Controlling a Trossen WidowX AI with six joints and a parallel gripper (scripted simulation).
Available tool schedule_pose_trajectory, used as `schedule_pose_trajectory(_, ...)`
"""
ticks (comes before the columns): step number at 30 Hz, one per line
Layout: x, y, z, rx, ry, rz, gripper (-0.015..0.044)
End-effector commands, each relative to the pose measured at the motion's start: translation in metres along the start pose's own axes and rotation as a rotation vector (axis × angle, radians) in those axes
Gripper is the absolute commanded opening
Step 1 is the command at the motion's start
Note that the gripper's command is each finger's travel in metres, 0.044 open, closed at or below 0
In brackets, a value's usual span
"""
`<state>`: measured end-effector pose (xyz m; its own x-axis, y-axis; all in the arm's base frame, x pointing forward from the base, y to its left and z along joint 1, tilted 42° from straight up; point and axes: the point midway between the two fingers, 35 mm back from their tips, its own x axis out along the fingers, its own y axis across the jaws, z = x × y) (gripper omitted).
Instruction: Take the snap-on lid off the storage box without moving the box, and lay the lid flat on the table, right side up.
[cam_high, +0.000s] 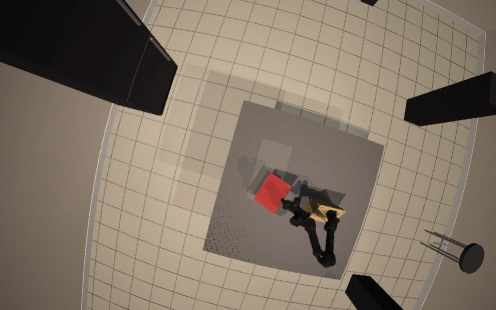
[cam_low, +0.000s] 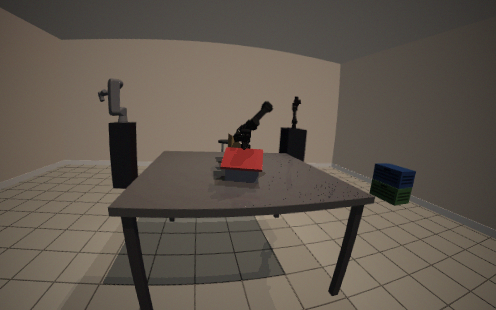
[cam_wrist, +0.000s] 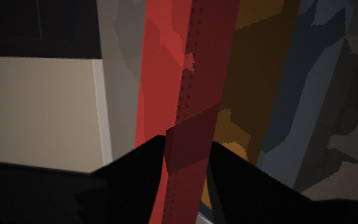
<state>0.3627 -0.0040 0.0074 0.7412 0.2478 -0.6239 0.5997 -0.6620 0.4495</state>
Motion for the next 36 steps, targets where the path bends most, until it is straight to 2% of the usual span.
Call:
schedule_pose_trajectory(1, -0.001, 0.012, -0.002, -0.006, 0.002, 0.018, 0.0000)
schedule_pose_trajectory(36, -0.023, 0.055, -0.002, -0.008, 0.001, 0.019, 0.0000)
